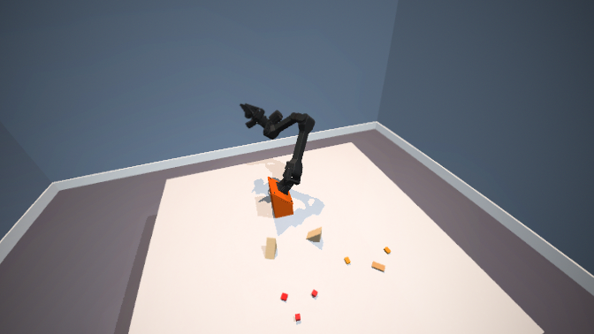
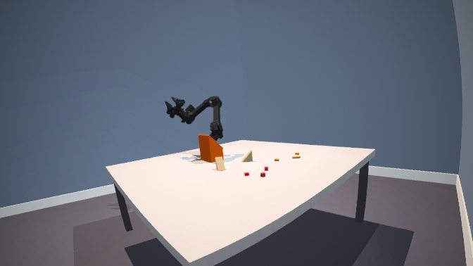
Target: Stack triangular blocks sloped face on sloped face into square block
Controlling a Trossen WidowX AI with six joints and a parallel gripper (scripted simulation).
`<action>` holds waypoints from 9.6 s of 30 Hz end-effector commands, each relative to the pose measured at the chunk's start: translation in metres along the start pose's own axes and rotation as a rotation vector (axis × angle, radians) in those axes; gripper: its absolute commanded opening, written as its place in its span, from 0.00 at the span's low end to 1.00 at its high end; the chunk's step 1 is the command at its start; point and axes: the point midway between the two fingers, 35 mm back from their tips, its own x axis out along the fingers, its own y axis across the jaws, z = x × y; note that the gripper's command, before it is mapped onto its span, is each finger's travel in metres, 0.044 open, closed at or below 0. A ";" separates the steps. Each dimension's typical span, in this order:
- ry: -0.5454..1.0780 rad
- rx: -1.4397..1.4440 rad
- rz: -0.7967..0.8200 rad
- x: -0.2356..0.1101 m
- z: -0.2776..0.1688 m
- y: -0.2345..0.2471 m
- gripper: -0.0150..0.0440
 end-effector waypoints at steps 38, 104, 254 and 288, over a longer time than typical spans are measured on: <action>-1.394 1.672 0.965 0.111 0.394 -0.393 1.00; -0.974 0.670 2.358 -0.228 0.461 -0.496 1.00; 1.158 1.088 2.712 -0.255 0.472 -0.485 0.25; 1.112 1.090 2.722 -0.267 0.481 -0.482 0.61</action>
